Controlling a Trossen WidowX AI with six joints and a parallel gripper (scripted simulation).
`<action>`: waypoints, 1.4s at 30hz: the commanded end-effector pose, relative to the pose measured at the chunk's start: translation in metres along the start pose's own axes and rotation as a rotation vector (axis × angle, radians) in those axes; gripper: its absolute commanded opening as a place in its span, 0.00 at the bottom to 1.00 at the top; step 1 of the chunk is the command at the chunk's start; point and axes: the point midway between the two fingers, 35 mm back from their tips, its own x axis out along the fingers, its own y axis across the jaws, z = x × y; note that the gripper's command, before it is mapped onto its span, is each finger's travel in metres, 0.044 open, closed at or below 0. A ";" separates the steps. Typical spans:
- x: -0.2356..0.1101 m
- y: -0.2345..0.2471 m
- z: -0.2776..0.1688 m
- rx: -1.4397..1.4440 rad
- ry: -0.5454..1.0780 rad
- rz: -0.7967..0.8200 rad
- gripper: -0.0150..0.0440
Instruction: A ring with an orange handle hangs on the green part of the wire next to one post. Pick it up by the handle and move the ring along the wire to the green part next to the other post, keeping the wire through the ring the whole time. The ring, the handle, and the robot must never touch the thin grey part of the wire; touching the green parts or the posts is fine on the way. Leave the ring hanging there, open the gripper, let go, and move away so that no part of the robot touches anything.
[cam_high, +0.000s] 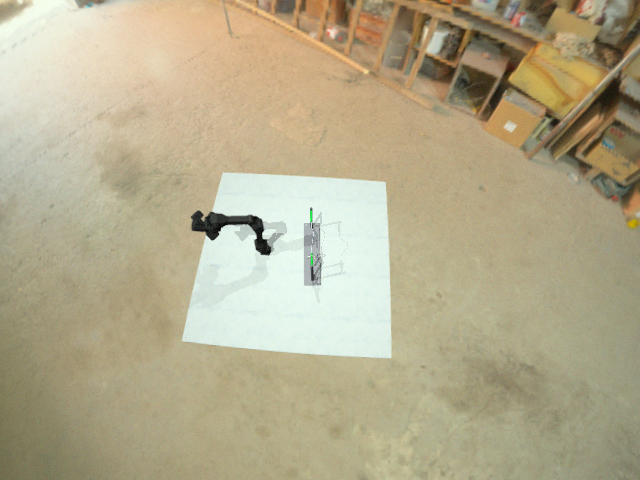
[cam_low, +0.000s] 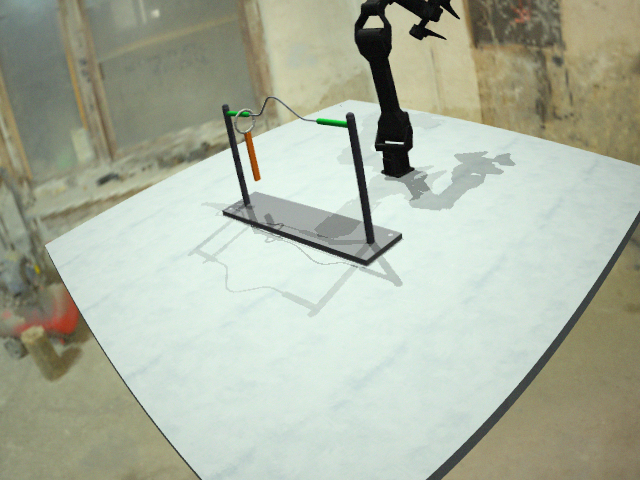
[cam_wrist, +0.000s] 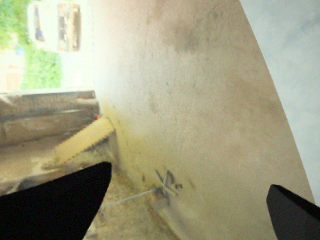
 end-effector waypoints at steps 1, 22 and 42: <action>0.000 -0.001 -0.001 -0.003 0.003 -0.001 0.89; -0.009 -0.147 -0.180 -0.649 0.668 -0.094 0.53; -0.130 -0.398 -0.234 -1.435 1.702 0.274 0.53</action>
